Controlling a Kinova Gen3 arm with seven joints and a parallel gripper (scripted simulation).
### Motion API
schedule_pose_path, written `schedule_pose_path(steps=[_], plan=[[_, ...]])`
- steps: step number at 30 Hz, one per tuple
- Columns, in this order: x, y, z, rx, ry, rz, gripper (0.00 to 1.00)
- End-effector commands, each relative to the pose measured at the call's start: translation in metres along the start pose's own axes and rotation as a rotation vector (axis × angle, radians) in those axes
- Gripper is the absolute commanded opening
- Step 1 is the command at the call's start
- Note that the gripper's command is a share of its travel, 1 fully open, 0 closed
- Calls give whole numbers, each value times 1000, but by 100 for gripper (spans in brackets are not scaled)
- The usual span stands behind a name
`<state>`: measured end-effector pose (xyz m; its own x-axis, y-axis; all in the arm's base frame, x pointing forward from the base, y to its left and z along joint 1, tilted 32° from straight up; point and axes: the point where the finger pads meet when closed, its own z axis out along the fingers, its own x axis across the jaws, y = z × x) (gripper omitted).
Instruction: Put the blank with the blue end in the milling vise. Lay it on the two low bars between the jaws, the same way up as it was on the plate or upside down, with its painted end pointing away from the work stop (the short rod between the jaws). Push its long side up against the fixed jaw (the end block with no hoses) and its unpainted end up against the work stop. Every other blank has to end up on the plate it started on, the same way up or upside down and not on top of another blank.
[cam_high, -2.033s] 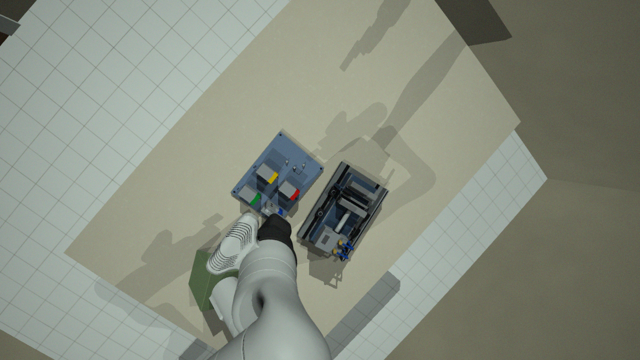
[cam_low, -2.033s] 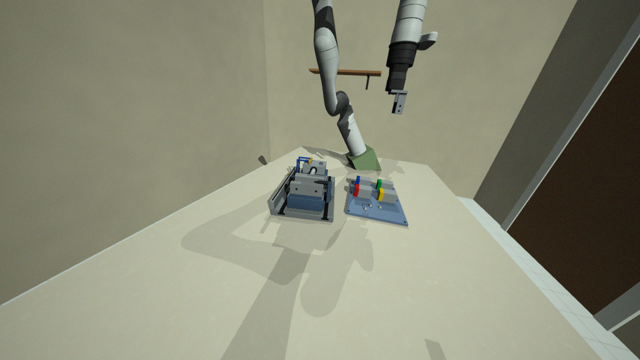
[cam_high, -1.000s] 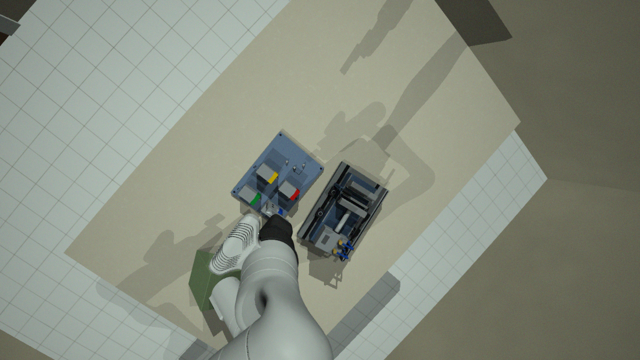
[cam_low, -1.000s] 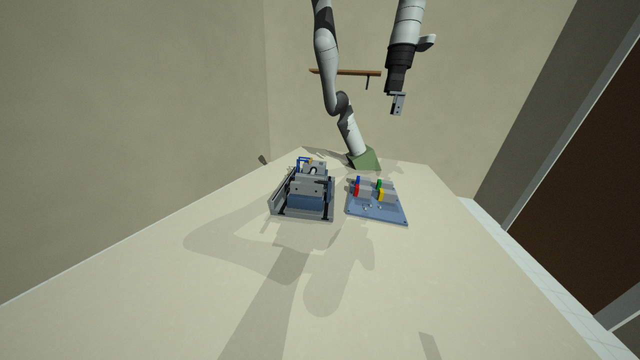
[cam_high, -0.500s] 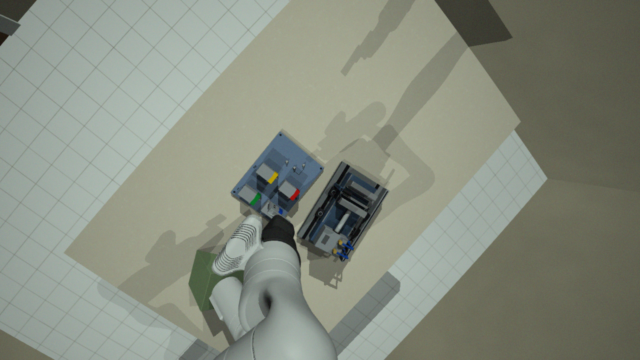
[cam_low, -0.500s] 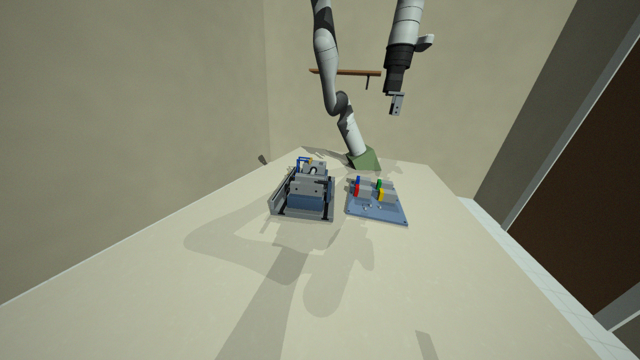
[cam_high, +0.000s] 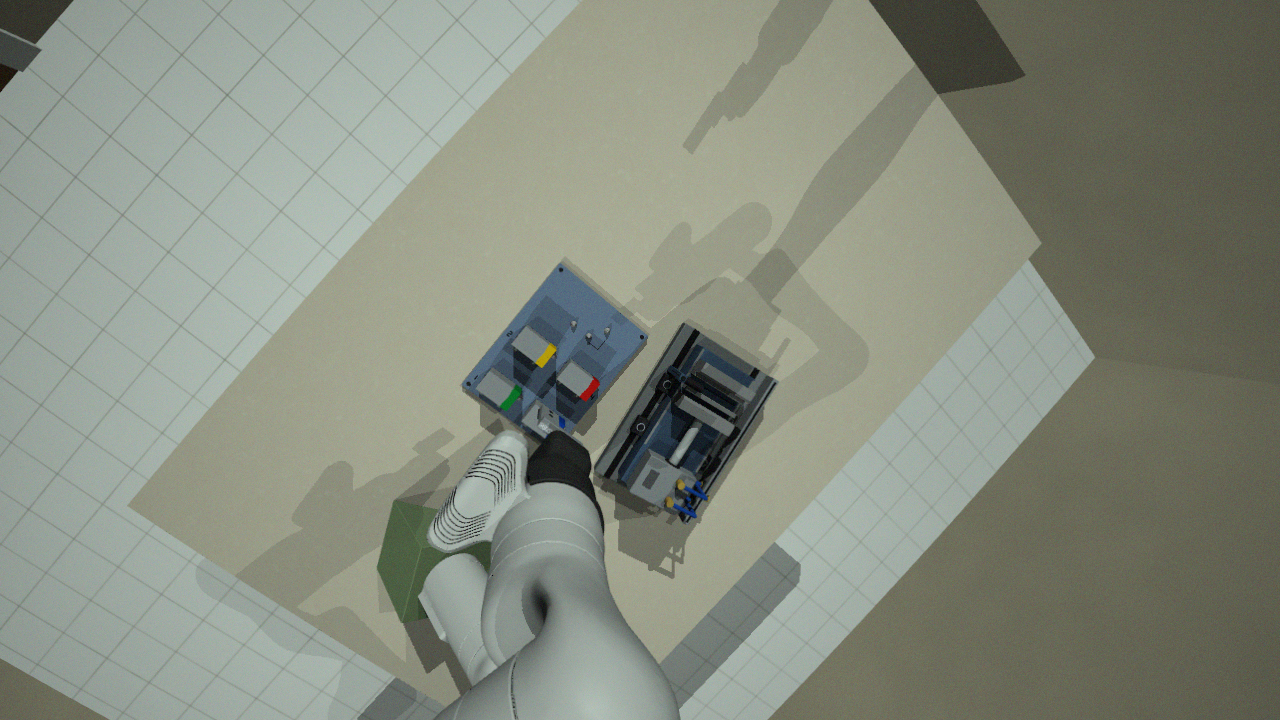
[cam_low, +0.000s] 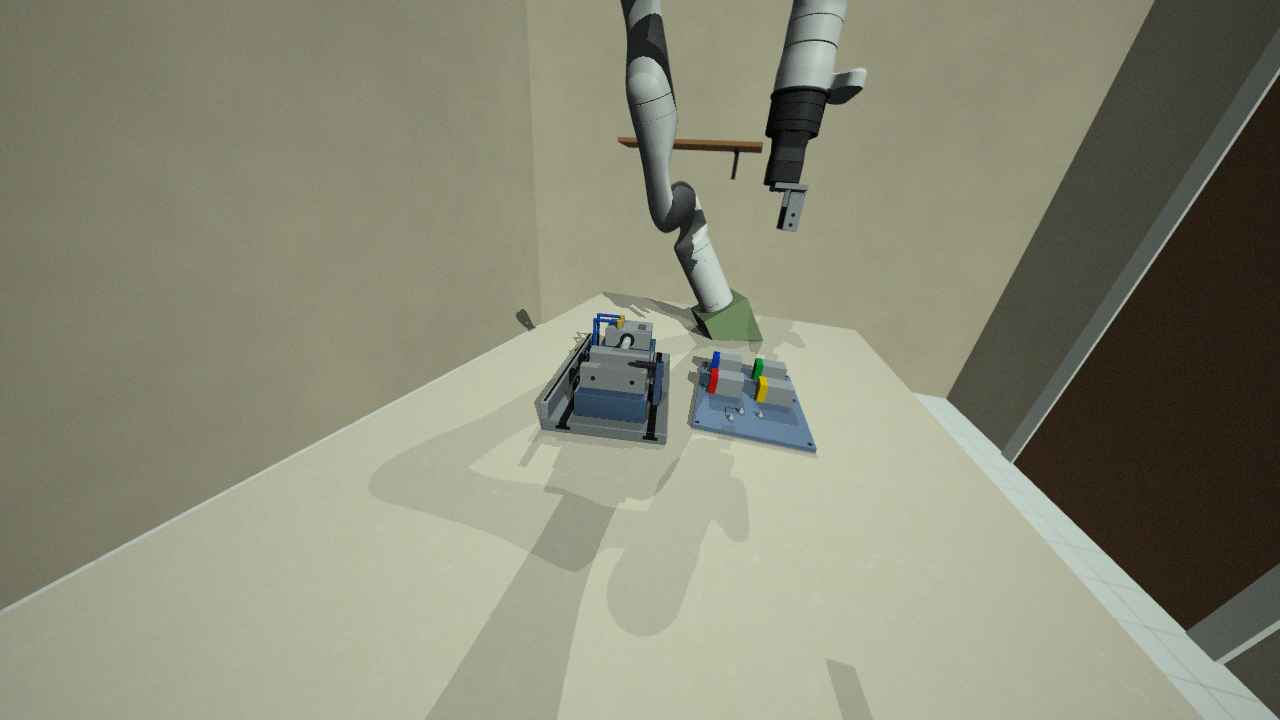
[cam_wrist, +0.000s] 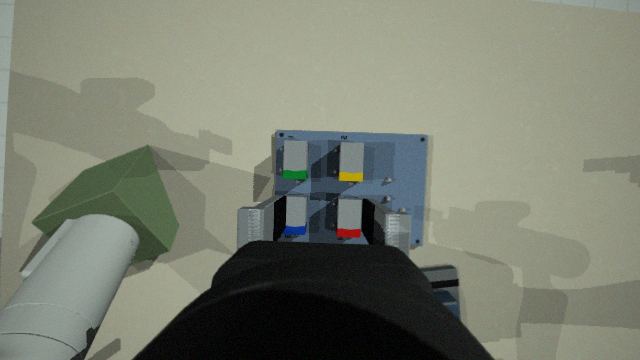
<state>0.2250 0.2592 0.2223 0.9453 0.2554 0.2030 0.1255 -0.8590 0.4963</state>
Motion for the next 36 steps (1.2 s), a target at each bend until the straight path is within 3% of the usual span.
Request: schedule_pose_path(steps=[1,28,36], plan=[[0,0,-1,1,1,0,100],[1,2,0,1,1,0,100],[5,34,0,1,1,0,100]])
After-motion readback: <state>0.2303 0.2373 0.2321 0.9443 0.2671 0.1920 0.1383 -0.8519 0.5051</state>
